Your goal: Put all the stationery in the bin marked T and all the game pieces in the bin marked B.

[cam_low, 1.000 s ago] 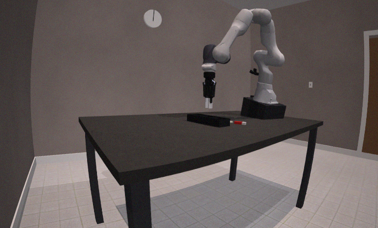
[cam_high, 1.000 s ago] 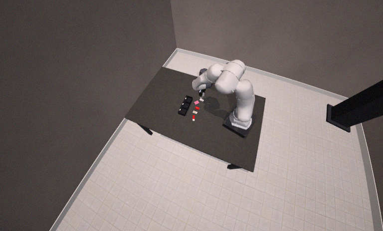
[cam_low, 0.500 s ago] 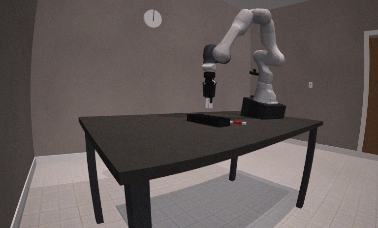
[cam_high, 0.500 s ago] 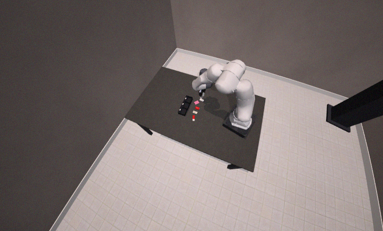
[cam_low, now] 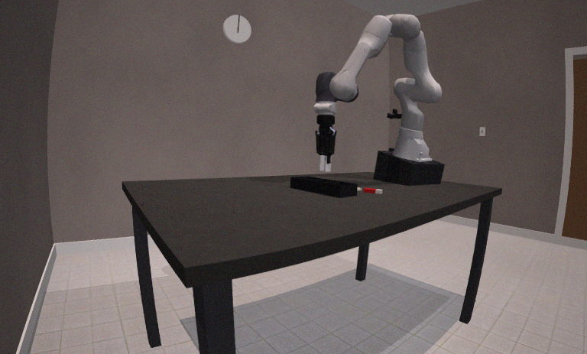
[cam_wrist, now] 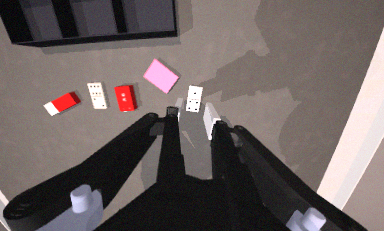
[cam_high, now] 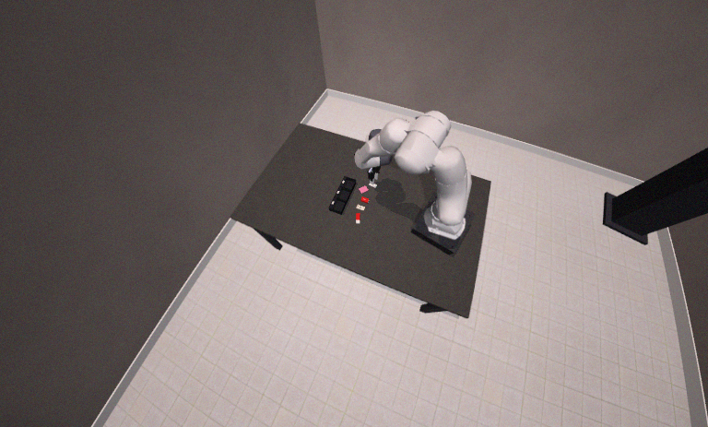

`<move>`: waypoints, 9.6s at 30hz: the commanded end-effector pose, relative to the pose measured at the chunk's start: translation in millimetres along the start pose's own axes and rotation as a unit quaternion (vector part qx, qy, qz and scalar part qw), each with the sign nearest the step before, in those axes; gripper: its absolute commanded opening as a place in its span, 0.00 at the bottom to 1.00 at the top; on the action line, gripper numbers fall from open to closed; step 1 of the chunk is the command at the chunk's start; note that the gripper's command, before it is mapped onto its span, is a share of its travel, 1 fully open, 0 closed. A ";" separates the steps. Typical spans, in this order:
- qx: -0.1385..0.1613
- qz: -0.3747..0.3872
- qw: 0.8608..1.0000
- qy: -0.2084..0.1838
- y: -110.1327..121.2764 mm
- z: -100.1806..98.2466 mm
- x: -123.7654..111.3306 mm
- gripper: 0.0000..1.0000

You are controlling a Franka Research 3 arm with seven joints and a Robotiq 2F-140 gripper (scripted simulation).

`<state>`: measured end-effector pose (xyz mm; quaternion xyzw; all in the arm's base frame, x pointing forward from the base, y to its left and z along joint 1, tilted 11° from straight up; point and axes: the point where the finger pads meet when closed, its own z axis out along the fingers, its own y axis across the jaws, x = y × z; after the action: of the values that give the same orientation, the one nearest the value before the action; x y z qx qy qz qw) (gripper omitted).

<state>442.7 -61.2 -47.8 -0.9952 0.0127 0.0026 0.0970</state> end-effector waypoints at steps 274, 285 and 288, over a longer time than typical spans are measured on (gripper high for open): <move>-0.015 -0.483 0.875 -0.004 -176.5 -8.1 112.5 0.13; -0.015 -0.564 0.826 -0.008 -176.7 -8.1 114.4 0.13; -0.015 -0.584 0.811 -0.009 -176.7 -8.1 114.6 0.13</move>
<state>559.3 108.7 -7.4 -0.8543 -0.5142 -0.0360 0.0672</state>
